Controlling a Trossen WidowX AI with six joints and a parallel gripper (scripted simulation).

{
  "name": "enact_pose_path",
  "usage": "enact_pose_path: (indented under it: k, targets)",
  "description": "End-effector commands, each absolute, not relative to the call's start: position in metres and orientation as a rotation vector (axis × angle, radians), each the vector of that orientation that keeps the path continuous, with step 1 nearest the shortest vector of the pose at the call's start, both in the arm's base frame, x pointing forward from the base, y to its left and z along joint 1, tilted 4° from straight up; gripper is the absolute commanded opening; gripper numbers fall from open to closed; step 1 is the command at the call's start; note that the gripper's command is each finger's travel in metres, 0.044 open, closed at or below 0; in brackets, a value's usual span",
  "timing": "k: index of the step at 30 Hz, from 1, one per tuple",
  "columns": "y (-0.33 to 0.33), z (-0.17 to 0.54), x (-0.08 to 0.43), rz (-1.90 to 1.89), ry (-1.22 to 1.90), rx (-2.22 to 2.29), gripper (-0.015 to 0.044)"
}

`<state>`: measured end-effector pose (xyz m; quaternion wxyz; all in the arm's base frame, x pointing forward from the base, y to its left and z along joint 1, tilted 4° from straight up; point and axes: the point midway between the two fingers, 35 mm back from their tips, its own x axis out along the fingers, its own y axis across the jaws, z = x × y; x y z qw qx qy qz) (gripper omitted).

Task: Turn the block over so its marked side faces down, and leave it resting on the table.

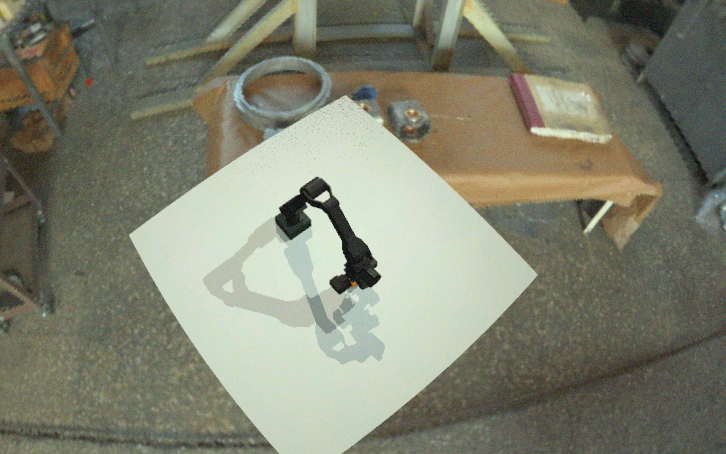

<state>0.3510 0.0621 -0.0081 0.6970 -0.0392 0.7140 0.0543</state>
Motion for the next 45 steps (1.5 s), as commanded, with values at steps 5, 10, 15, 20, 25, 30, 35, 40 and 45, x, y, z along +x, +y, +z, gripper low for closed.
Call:
enact_pose_path:
  k: [5,10,15,20,25,30,35,40,45]
  targets:
    - [0.062,-0.009,0.351,0.116,1.592,-0.088,0.0092]
    - [0.062,-0.009,0.351,0.116,1.592,-0.088,0.0058]
    - [0.062,-0.009,0.351,0.116,1.592,-0.088,0.0025]
    - [0.061,0.016,0.352,0.116,1.592,-0.088,0.0]
    - [0.061,0.021,0.352,0.116,1.592,-0.088,0.0]
    - [0.061,0.019,0.353,0.117,1.554,-0.086,0.0]
    - [0.062,0.015,0.354,0.119,1.478,-0.082,0.0]
    - [0.062,0.013,0.354,0.121,1.402,-0.077,0.0]
    - [0.062,0.011,0.354,0.122,1.326,-0.072,0.0]
